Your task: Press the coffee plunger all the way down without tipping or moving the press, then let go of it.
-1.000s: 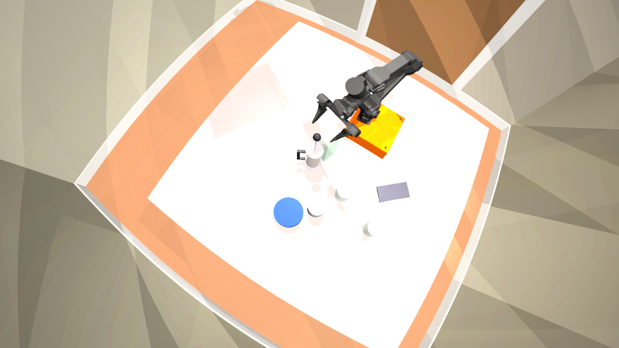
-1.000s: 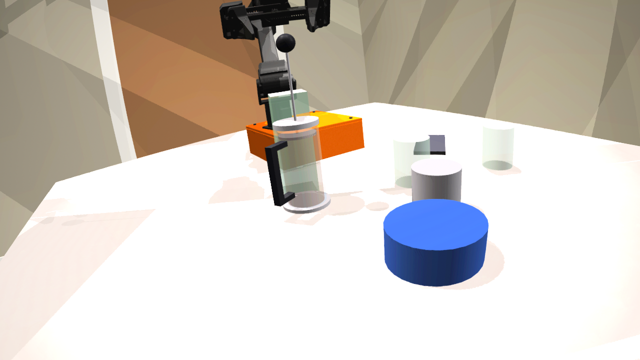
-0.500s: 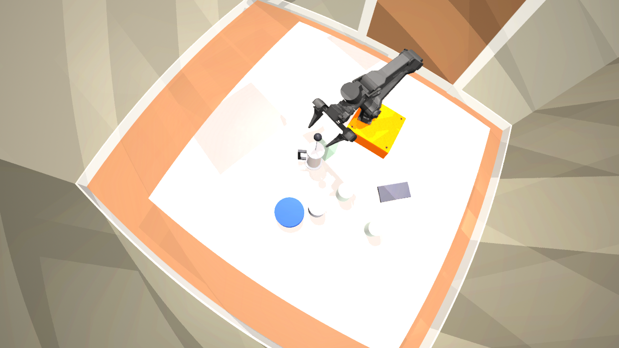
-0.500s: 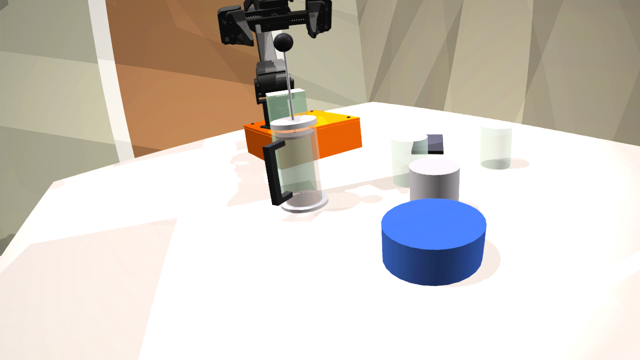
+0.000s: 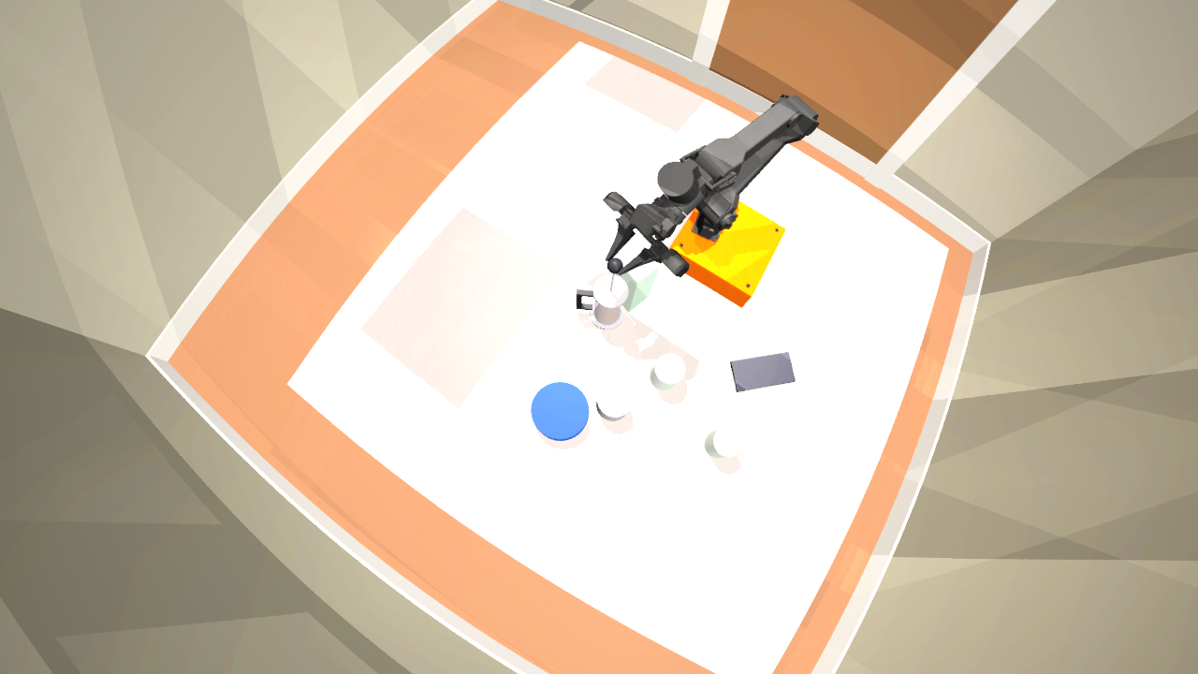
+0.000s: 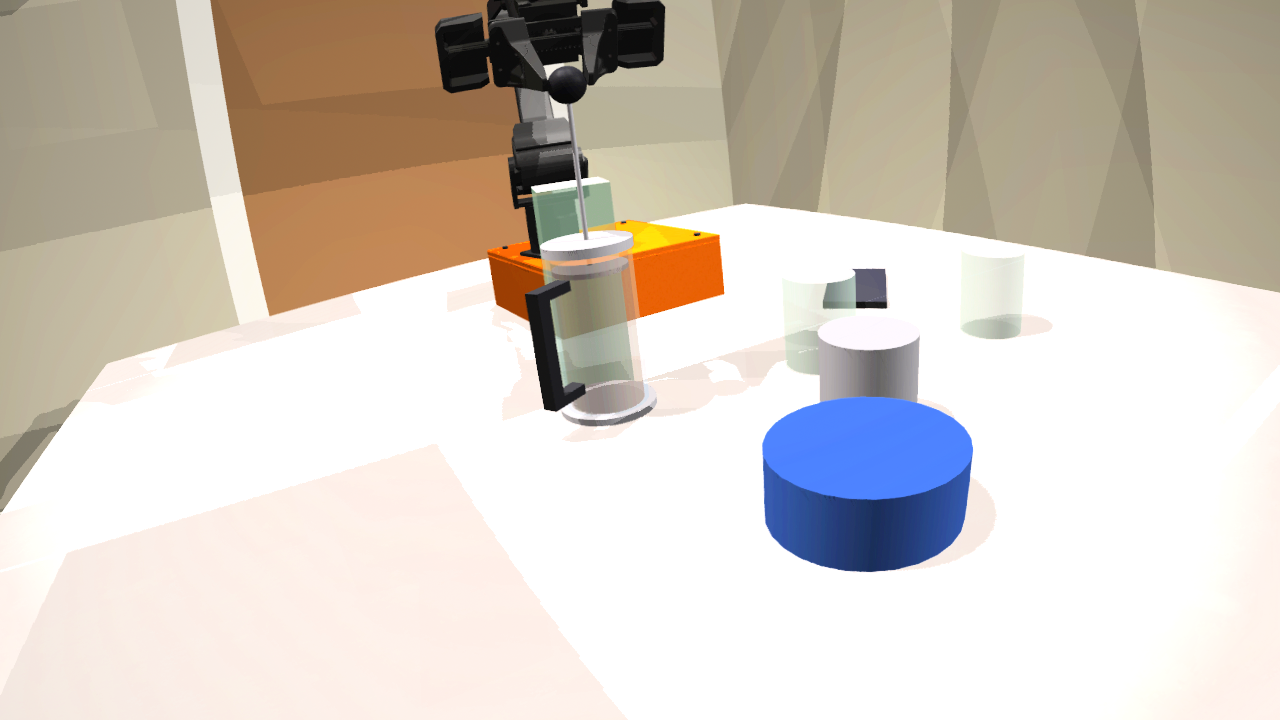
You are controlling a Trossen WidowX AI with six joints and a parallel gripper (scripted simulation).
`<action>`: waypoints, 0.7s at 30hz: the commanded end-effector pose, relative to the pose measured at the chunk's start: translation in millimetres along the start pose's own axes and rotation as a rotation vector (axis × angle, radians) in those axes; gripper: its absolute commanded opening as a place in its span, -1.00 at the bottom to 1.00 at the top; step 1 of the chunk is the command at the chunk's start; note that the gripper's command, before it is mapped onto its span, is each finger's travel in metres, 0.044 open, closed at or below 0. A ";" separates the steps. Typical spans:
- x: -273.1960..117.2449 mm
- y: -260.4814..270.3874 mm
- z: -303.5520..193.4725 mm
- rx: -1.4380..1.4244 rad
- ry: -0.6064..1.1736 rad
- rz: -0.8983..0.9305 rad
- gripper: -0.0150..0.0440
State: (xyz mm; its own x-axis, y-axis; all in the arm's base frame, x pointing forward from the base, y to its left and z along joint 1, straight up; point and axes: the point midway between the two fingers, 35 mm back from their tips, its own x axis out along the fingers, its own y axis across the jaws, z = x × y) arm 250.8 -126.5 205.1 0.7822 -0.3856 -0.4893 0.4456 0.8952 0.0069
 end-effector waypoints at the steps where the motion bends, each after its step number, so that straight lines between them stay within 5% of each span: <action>1: 0.2 -0.5 0.0 0.000 -0.001 -0.004 -0.10; 21: 13.2 -0.5 -13.8 0.000 -0.001 -0.004 -0.10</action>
State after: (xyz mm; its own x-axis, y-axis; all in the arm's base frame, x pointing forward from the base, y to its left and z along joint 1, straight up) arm 255.3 -129.1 200.2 0.7933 -0.3933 -0.4648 0.4471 0.8945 0.0061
